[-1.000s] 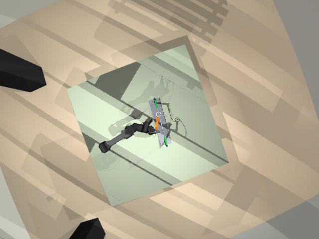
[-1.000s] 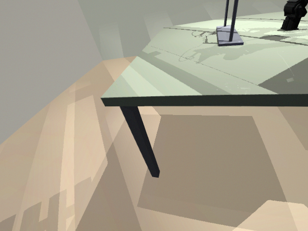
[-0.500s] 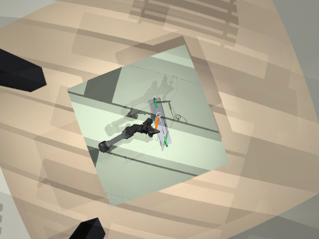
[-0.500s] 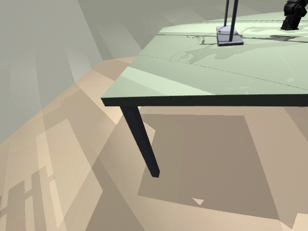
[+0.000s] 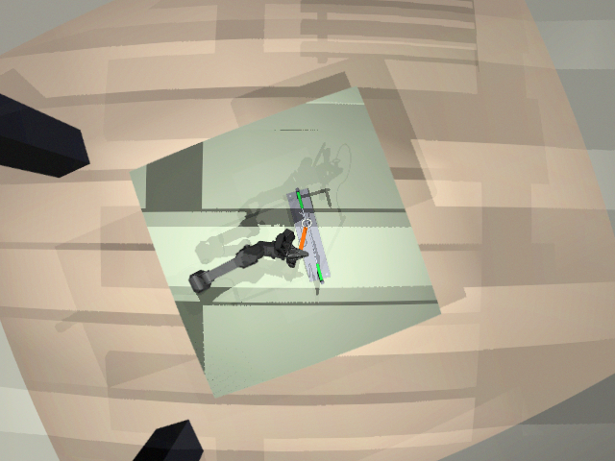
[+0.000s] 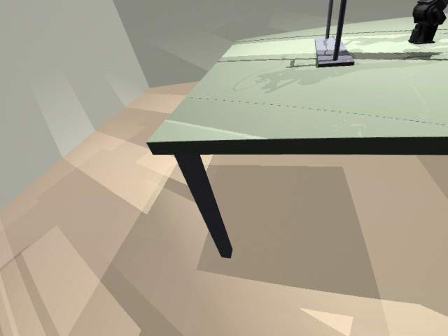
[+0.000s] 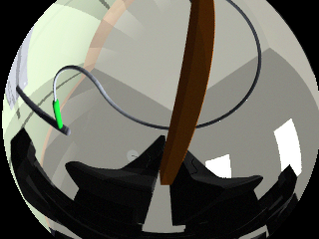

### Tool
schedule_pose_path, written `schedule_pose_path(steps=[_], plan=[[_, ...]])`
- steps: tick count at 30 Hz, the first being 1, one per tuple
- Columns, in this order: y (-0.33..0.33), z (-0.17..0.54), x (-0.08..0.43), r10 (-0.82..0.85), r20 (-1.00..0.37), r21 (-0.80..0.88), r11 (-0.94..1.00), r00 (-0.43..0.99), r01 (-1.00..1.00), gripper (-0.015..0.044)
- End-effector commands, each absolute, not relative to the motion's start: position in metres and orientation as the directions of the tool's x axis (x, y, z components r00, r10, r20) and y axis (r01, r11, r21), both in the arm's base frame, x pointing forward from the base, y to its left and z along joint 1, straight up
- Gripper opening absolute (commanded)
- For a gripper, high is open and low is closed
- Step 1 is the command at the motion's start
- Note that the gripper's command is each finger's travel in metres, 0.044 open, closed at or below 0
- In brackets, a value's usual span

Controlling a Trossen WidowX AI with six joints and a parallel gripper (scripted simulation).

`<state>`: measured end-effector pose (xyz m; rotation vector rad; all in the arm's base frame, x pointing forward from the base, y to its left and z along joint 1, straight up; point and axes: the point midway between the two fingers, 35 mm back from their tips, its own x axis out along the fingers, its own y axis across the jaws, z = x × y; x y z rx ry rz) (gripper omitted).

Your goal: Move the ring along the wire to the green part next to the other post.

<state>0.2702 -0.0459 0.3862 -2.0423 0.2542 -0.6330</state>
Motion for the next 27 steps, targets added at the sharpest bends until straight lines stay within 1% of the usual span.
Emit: schedule_pose_path(steps=[1, 7, 12, 27], plan=[[-0.048, 0.382, 0.27, -0.418, 0.333, -0.847, -0.526, 0.845, 0.074, -0.015], [-0.05, 0.375, 0.266, -0.458, 0.338, -0.861, -0.504, 0.822, 0.074, -0.015], [-0.054, 0.359, 0.26, -0.517, 0.32, -0.897, -0.435, 0.794, 0.078, -0.015], [-0.065, 0.31, 0.26, -0.595, 0.165, -0.986, -0.13, 0.787, 0.109, -0.015]])
